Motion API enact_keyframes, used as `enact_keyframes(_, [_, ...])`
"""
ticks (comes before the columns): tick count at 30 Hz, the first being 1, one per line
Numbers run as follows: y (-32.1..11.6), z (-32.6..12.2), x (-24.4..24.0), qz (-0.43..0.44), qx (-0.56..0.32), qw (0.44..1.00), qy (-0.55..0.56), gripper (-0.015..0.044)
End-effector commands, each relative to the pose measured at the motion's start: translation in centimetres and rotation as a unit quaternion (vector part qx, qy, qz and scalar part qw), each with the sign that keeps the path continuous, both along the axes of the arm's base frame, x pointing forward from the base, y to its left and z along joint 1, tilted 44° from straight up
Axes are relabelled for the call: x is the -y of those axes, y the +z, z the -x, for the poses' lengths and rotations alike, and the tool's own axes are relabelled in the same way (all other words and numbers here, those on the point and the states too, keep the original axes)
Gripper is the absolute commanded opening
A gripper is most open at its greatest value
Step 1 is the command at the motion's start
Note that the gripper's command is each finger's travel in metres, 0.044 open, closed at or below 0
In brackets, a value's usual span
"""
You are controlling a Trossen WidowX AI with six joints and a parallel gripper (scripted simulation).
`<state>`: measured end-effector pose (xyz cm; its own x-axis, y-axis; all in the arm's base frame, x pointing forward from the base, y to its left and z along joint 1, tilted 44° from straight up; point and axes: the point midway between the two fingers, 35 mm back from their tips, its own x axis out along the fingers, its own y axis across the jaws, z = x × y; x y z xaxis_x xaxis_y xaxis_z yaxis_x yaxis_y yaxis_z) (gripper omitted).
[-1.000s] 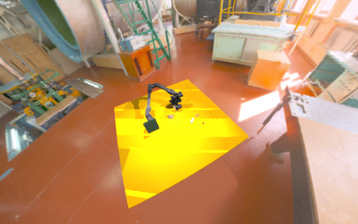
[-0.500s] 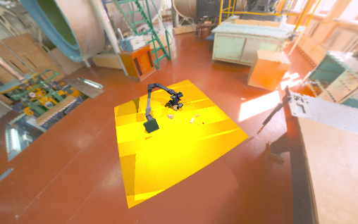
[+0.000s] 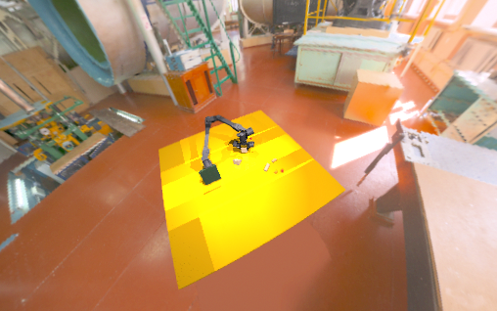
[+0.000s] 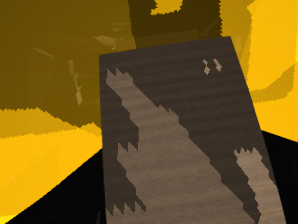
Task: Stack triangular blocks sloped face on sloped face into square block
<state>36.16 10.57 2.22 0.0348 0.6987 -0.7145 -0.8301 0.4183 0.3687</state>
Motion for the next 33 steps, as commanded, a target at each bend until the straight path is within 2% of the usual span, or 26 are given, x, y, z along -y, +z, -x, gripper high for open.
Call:
enact_keyframes(1, [0.05, -0.02, -0.03, -0.001, 0.033, 0.999, 0.033, 0.0])
enact_keyframes(17, [0.04, 0.0, -0.03, 0.005, 0.189, 0.963, 0.193, 0.0])
enact_keyframes(26, [0.04, 0.0, -0.02, 0.009, 0.276, 0.919, 0.282, 0.0])
enact_keyframes(33, [-0.04, 0.0, -0.09, 0.01, 0.283, 0.915, 0.289, 0.0])
